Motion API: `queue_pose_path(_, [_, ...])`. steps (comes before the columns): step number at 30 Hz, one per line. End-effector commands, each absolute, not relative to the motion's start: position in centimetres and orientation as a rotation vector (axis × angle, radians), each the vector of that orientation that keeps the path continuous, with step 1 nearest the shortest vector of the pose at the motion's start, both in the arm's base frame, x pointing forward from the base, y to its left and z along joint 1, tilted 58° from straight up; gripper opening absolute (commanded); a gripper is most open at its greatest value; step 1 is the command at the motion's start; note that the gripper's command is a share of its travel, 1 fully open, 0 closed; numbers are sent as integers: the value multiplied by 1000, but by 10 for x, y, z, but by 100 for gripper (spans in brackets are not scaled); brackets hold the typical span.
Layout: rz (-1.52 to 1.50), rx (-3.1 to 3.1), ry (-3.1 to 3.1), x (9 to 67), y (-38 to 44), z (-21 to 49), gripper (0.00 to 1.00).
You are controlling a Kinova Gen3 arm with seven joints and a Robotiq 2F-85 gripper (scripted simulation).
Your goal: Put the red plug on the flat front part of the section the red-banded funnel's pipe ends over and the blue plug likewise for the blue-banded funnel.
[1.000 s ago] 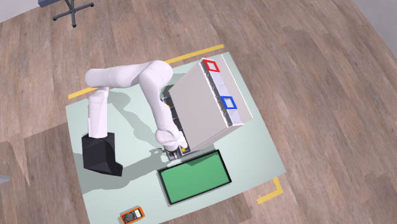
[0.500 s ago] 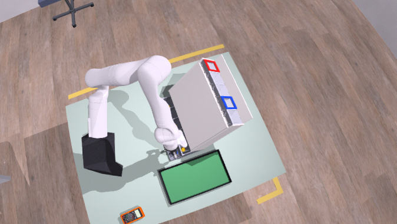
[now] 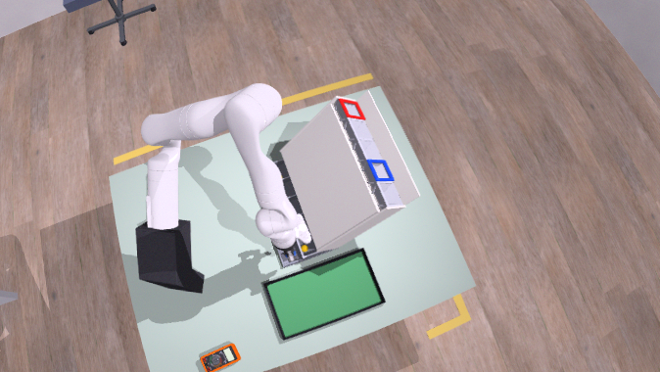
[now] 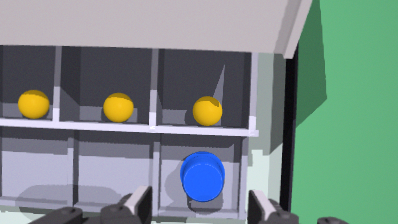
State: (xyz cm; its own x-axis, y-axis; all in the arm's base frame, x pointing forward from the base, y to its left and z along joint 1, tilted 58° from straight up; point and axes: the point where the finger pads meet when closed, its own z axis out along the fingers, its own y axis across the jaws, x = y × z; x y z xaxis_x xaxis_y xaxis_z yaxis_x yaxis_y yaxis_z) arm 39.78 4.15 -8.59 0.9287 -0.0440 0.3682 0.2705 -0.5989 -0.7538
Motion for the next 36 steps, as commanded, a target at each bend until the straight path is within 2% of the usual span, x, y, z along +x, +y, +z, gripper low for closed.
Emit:
queue_pose_path(1, [-442, -2175, -160, 398, 40, -85, 65])
queue_pose_path(6, [-442, -2175, -160, 398, 40, -85, 65])
queue_pose_path(7, [-442, -2175, -160, 387, 2, -61, 65])
queue_pose_path(23, [-442, -2175, -160, 387, 2, -61, 65])
queue_pose_path(24, [-441, -2174, -159, 382, -2, 9, 65])
queue_pose_path(36, [-441, -2174, -159, 378, -7, 88, 65])
